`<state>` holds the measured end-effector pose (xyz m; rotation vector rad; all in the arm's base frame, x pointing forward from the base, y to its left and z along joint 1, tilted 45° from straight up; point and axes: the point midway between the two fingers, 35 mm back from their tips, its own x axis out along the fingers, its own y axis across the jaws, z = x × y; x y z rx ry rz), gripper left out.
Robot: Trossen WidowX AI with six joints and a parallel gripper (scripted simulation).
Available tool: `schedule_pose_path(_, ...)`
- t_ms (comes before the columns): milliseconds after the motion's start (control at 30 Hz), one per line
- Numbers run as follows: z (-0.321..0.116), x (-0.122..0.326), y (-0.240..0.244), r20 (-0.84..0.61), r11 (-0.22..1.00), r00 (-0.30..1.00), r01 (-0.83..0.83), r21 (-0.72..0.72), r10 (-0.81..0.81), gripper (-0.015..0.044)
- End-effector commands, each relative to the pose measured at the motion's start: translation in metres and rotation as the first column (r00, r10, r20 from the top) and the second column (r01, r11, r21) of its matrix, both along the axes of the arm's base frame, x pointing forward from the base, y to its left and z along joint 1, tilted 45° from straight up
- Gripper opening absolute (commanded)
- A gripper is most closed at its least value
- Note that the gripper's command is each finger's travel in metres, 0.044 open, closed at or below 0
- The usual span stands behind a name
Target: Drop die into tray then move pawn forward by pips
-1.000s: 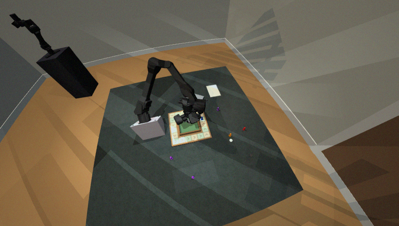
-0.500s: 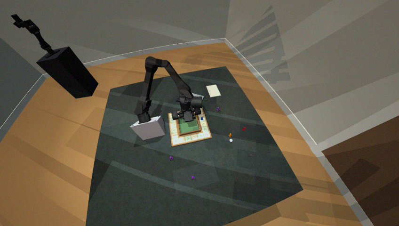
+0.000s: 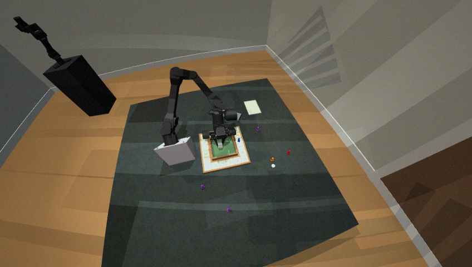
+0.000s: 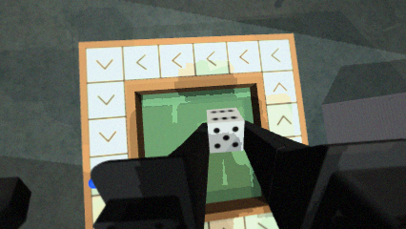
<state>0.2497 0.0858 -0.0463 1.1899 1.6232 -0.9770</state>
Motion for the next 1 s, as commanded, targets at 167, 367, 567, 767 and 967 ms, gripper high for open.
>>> schedule_pose_path(167,-0.001,-0.001,0.0,0.119,0.966,0.993,0.031,-0.258,0.0,0.0)
schedule_pose_path(367,0.003,0.0,0.0,0.183,0.939,0.983,0.061,-0.339,0.002,0.0)
schedule_pose_path(567,0.056,0.016,-0.007,0.185,0.939,0.983,0.062,-0.339,0.002,0.0)
schedule_pose_path(767,0.053,0.011,-0.008,0.185,0.939,0.983,0.062,-0.339,0.002,0.0)
schedule_pose_path(967,0.055,0.013,-0.008,0.185,0.939,0.983,0.062,-0.339,0.002,0.0)
